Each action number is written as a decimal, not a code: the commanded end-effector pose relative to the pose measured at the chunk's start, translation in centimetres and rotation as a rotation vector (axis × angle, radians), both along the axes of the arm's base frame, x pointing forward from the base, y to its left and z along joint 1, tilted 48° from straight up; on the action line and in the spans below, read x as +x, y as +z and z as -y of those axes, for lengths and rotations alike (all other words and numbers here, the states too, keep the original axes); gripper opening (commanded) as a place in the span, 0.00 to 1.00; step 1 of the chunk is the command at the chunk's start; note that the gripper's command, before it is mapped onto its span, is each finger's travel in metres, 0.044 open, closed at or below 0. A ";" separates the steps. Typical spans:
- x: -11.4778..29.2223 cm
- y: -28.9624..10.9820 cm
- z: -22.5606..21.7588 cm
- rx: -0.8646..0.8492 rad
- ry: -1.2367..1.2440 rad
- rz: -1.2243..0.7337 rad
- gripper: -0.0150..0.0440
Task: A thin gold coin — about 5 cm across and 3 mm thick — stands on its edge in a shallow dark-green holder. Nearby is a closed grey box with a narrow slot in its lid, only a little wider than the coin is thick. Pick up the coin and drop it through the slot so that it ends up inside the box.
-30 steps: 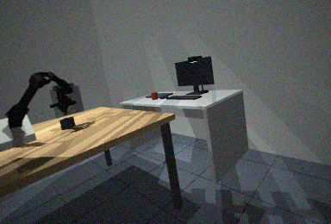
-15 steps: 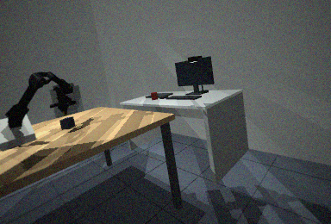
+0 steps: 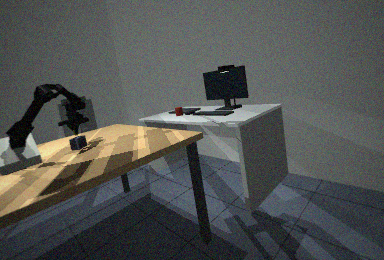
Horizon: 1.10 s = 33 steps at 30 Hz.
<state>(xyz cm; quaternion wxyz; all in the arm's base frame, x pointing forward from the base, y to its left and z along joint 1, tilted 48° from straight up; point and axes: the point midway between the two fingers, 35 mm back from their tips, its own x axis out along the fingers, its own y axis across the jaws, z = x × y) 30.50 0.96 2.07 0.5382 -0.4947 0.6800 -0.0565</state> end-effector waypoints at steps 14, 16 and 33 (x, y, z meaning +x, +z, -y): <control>0.0 -0.7 0.8 -0.004 0.003 -0.003 0.25; 0.0 -0.7 0.8 -0.004 0.003 -0.003 0.25; 0.0 -0.7 0.8 0.000 0.000 0.000 0.53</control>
